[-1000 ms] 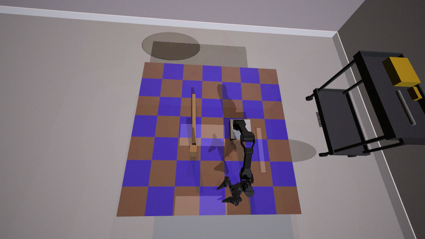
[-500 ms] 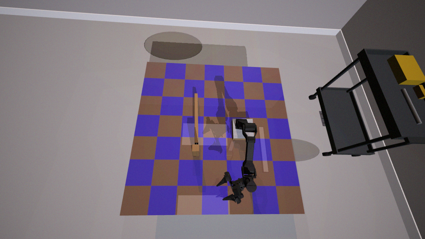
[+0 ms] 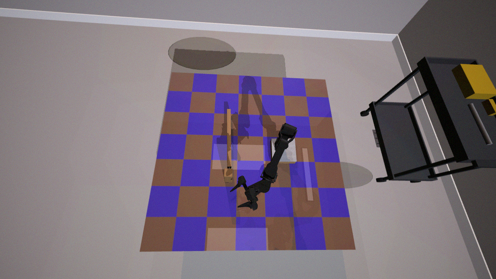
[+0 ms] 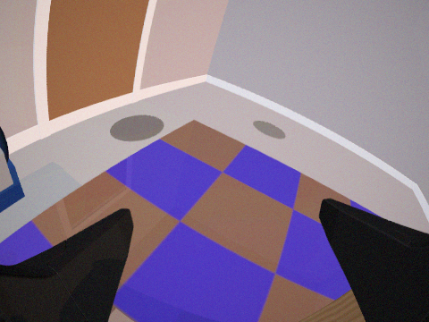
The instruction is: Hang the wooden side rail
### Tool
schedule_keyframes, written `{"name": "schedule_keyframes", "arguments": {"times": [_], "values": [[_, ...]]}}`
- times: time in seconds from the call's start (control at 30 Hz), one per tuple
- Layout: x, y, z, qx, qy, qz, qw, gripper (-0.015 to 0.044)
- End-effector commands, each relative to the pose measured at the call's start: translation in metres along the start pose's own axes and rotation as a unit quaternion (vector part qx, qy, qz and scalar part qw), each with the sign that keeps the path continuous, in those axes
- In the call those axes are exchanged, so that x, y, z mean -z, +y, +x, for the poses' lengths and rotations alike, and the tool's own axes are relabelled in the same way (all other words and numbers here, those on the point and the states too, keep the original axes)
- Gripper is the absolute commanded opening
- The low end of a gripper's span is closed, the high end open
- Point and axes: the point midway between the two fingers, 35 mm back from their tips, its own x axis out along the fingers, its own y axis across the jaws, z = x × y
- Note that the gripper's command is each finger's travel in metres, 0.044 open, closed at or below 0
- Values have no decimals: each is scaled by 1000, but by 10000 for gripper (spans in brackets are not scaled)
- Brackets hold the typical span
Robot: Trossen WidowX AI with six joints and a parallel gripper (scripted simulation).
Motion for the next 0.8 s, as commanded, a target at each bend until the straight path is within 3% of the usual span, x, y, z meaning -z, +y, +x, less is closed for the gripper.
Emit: {"name": "schedule_keyframes", "arguments": {"times": [0.0, 0.33, 0.77], "values": [[20, -33, -2, -10, 2, 3, 1000, 440], [75, -116, -26, -15, 9, 26, 1000, 440], [177, -148, -79, -46, 43, 85, 994, 440]]}}
